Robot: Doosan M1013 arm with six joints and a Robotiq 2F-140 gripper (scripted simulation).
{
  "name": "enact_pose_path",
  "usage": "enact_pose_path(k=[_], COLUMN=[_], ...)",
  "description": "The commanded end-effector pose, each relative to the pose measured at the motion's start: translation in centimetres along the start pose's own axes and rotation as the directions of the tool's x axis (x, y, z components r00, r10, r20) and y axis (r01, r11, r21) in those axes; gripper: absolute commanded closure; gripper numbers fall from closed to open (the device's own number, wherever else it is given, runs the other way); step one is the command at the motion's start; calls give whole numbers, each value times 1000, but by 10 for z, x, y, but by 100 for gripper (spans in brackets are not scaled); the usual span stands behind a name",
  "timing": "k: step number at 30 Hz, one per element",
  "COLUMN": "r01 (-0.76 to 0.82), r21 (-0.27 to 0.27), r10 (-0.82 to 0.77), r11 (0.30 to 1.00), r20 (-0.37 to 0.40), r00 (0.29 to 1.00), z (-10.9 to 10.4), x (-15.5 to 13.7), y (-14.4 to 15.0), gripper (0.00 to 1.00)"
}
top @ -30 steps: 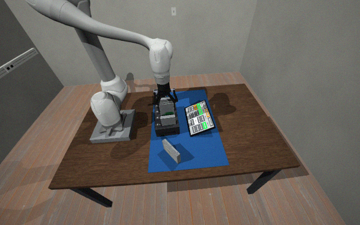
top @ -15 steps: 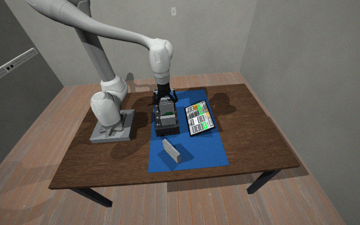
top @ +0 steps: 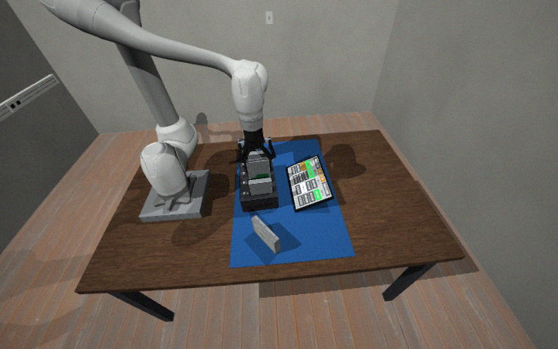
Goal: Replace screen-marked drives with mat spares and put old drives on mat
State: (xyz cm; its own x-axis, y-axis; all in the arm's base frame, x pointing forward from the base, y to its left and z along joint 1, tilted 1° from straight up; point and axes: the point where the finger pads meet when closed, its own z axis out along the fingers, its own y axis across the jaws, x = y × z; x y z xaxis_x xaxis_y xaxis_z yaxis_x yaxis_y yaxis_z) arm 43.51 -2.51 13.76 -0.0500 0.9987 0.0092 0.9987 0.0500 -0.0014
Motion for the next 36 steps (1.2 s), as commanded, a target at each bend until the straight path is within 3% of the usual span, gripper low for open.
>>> enact_pose_path(k=[1,36], r01=[0,0], r21=[-1,-1], r10=[0,0], r11=[1000,1000], r20=[0,0], r00=[1000,1000], z=[0,20], x=[0,0], y=[0,0], gripper=[90,90])
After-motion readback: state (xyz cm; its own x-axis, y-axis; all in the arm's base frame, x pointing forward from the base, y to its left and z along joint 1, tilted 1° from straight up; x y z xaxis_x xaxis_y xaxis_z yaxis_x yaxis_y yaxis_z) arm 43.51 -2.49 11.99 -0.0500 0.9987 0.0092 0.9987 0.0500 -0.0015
